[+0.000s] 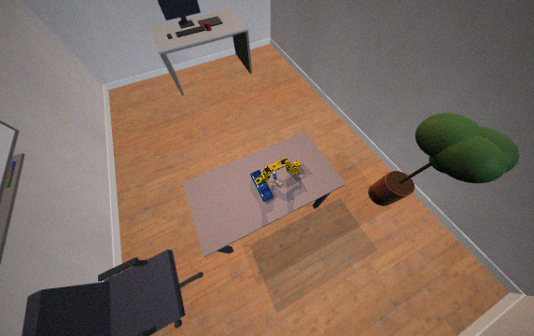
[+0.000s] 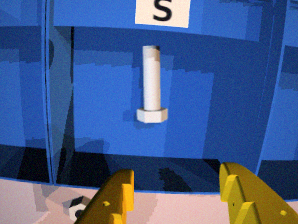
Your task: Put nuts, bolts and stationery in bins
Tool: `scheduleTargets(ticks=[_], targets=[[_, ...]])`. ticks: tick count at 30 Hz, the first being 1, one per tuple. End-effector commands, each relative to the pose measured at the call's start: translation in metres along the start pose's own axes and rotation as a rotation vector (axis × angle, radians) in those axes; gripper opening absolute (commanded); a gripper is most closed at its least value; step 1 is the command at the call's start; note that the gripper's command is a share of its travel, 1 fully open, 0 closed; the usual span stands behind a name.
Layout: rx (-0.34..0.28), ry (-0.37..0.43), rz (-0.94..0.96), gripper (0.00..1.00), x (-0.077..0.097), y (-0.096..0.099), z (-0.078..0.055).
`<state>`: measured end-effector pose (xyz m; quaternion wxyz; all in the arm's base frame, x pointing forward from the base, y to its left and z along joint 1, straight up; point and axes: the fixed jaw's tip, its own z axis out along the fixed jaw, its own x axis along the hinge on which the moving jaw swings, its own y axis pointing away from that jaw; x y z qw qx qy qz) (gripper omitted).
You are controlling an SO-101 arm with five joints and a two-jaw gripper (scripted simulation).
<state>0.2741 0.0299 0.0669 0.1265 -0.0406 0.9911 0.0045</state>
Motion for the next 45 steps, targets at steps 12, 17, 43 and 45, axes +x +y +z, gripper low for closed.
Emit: scheduleTargets(ticks=[12,17,43,45], targets=[[-0.005,-0.084,-0.011,0.17,-0.011,0.004,-0.018],[-0.004,-0.077,-0.061,0.17,-0.009,0.005,-0.018],[-0.031,0.013,-0.824,0.19,0.021,0.022,-0.017],[-0.039,0.023,-0.923,0.19,0.025,0.024,-0.017]])
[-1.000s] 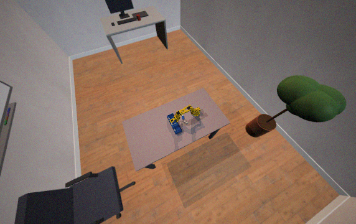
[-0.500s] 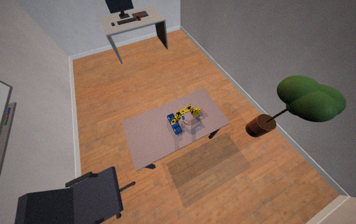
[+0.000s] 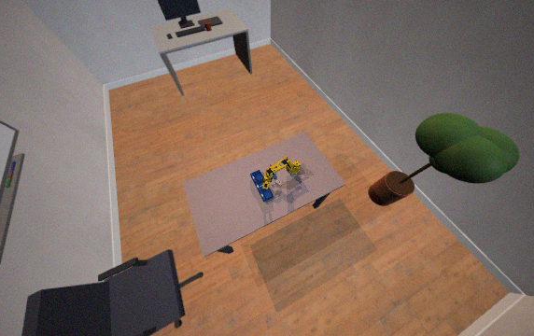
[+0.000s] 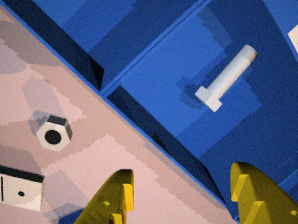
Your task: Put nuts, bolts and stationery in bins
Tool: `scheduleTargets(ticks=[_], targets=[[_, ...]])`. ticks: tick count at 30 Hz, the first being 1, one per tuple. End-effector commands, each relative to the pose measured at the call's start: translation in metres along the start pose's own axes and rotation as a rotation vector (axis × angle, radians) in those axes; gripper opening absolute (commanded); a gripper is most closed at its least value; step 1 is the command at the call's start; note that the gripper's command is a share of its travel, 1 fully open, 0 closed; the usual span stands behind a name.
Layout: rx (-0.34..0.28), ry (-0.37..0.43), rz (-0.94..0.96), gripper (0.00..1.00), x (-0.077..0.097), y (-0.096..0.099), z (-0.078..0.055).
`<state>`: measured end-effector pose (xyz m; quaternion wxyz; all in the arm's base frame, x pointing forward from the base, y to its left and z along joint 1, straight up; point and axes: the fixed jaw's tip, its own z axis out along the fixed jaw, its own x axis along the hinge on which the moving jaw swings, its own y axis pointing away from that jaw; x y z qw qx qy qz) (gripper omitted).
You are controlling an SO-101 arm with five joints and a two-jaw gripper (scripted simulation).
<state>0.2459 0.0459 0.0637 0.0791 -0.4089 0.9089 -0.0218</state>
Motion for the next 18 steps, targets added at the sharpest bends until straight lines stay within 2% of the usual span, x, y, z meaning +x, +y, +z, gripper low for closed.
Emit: scheduleTargets(ticks=[1,8,10,18], targets=[[0.028,-0.039,-0.212,0.2,-0.003,0.006,-0.014],[-0.005,-0.011,-0.557,0.21,0.003,0.018,-0.013],[-0.005,-0.011,-0.557,0.21,0.003,0.018,-0.013],[-0.046,0.006,-0.895,0.22,0.01,0.03,-0.012]])
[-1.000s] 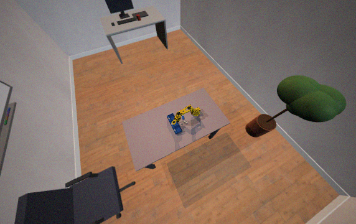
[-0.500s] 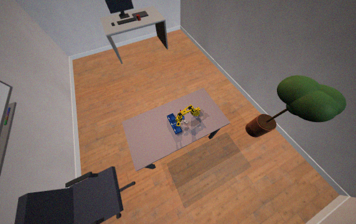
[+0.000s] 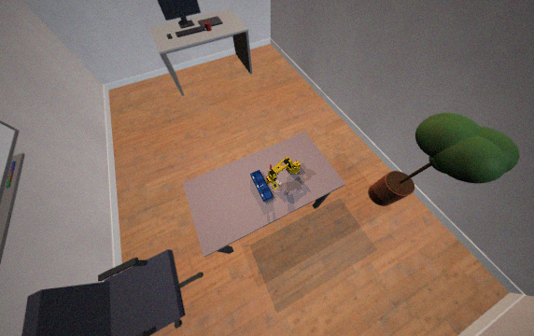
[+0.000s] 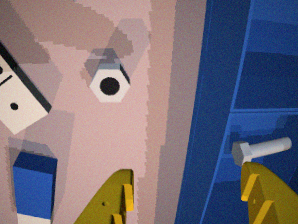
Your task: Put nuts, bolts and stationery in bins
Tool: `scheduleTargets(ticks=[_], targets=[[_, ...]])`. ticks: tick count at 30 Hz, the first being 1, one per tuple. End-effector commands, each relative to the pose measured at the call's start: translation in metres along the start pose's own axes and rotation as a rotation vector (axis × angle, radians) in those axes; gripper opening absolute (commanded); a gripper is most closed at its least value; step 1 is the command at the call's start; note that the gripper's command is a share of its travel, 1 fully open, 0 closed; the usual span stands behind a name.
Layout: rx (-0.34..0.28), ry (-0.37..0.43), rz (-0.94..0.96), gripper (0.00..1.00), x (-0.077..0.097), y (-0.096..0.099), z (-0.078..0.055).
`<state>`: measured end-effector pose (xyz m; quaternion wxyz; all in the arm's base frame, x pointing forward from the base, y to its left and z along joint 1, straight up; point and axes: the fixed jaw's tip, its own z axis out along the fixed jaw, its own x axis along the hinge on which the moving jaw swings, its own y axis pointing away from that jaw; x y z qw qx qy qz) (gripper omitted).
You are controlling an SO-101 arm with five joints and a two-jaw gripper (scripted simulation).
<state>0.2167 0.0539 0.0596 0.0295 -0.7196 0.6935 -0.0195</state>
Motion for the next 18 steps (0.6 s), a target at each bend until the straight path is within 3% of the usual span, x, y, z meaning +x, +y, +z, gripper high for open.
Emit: scheduleTargets(ticks=[1,7,18], targets=[[0.046,-0.01,-0.169,0.22,-0.004,0.002,-0.012],[0.024,-0.006,-0.342,0.22,-0.006,0.008,-0.011],[0.009,-0.006,-0.465,0.23,-0.006,0.012,-0.01]])
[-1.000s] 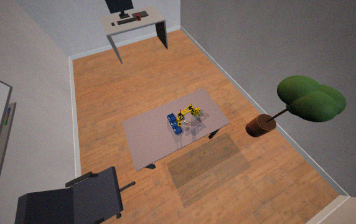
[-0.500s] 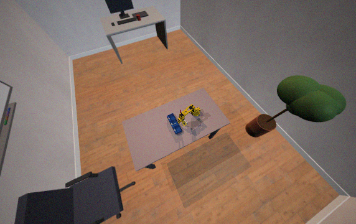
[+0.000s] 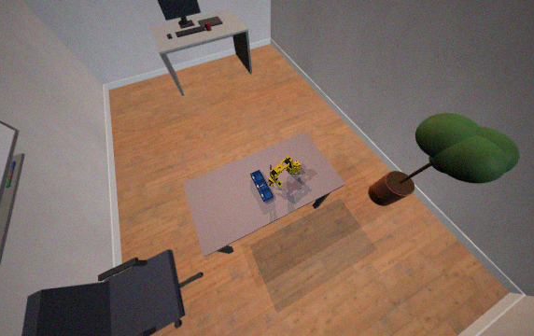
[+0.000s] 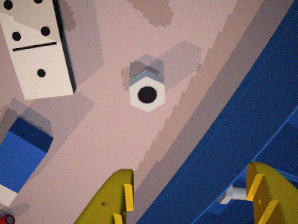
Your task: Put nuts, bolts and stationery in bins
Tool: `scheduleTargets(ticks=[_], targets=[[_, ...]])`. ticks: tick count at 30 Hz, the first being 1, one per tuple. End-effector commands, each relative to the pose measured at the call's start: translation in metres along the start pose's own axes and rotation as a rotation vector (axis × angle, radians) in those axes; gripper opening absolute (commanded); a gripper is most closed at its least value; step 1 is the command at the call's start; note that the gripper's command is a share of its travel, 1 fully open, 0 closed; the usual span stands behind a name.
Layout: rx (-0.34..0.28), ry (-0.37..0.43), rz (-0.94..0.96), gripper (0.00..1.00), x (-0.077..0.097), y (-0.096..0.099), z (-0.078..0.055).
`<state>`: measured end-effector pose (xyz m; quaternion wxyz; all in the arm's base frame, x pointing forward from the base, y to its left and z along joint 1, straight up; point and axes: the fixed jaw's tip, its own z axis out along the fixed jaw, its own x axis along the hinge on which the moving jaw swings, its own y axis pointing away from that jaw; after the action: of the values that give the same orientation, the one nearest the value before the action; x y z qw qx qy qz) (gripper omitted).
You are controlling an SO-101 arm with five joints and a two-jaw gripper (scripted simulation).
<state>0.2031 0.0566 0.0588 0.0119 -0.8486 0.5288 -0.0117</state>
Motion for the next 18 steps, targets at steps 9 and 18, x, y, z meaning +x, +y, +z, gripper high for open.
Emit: scheduleTargets(ticks=[9,18], targets=[[0.044,0.006,-0.06,0.23,-0.0027,-0.0019,-0.0101],[0.006,-0.001,-0.087,0.23,-0.0034,0.0032,-0.0078]])
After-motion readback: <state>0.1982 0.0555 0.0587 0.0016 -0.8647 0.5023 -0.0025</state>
